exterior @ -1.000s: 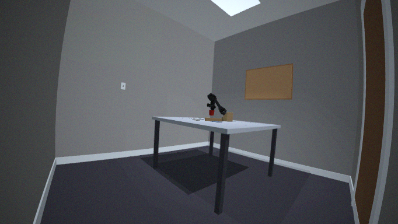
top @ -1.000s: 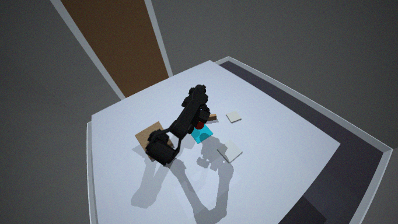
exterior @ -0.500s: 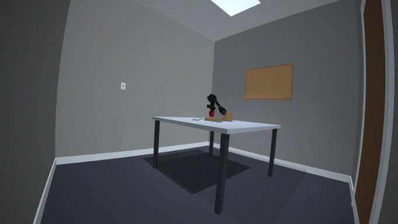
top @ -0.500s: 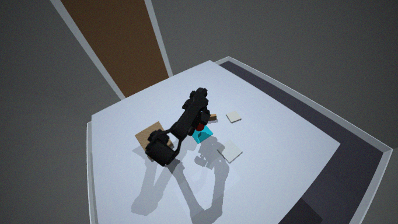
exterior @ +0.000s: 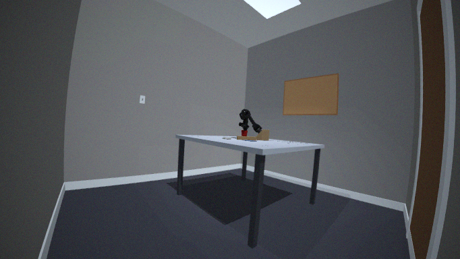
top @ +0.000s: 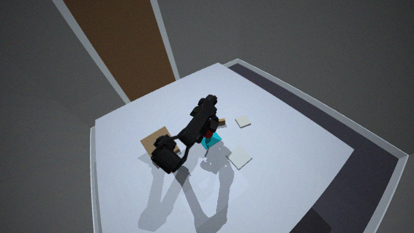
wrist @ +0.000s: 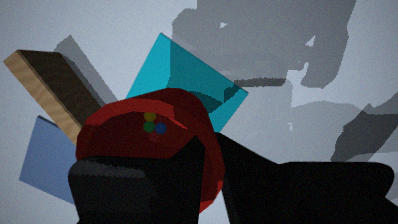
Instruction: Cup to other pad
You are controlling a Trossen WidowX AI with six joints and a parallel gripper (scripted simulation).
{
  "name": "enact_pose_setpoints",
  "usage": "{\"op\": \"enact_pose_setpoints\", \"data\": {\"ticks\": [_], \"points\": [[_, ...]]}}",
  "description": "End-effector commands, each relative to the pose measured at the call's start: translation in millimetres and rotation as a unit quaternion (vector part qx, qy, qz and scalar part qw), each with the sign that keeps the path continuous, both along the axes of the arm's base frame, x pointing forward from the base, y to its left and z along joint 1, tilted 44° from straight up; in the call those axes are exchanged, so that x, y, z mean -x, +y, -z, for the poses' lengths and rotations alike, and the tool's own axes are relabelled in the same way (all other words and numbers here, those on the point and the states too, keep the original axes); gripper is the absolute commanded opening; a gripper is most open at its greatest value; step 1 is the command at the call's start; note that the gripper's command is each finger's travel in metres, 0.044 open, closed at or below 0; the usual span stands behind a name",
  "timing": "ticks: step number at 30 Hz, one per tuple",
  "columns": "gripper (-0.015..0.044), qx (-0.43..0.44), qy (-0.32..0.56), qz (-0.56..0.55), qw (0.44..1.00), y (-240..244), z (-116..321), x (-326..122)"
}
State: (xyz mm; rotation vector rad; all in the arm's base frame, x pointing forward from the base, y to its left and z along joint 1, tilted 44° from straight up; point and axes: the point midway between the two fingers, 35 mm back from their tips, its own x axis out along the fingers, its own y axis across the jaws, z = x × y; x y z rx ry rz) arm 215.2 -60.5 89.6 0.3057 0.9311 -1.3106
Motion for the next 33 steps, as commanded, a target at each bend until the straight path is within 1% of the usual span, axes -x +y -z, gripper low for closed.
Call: {"op": "enact_pose_setpoints", "data": {"ticks": [1, 23, 33], "points": [[0.0000, 0.003, 0.004, -0.001, 1.000, -4.2, 4.1, 2.1], [0.0000, 0.004, 0.004, -0.001, 1.000, -23.4, 21.8, 5.4], [0.0000, 0.002, 0.000, 0.000, 1.000, -21.9, 20.1, 3.4]]}}
